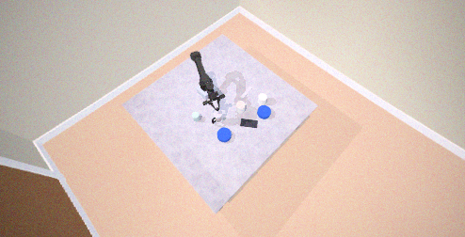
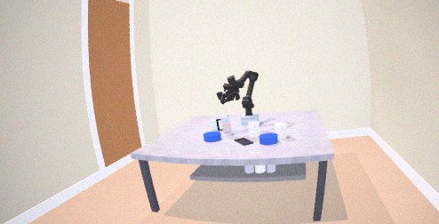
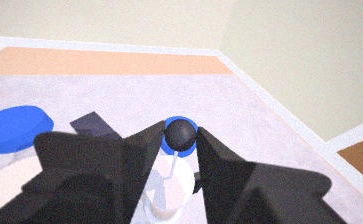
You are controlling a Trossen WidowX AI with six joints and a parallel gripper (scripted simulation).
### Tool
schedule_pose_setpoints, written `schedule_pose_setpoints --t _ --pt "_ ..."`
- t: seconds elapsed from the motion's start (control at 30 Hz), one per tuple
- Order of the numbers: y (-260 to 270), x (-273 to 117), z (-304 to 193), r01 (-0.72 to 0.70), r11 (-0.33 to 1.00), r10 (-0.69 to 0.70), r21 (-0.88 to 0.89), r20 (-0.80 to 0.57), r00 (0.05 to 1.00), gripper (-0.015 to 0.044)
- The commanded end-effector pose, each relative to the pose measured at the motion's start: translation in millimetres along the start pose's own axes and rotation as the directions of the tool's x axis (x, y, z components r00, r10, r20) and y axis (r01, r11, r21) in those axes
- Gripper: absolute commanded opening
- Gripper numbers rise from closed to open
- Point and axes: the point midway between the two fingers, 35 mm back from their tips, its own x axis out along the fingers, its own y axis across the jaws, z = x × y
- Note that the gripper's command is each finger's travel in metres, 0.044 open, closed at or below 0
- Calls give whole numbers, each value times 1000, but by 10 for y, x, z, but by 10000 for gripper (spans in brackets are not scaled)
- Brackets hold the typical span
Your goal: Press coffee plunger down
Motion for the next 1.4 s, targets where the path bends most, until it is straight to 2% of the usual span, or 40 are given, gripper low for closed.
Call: schedule_pose_setpoints --t 0.0,0.67,1.37 --pt "4 111 -390 -2 1000 2 3 -100 995 120" --pt "3 317 -629 -2 1000 2 3 -99 995 120" --pt "-3 470 -572 -2 1000 2 3 -98 995 120"
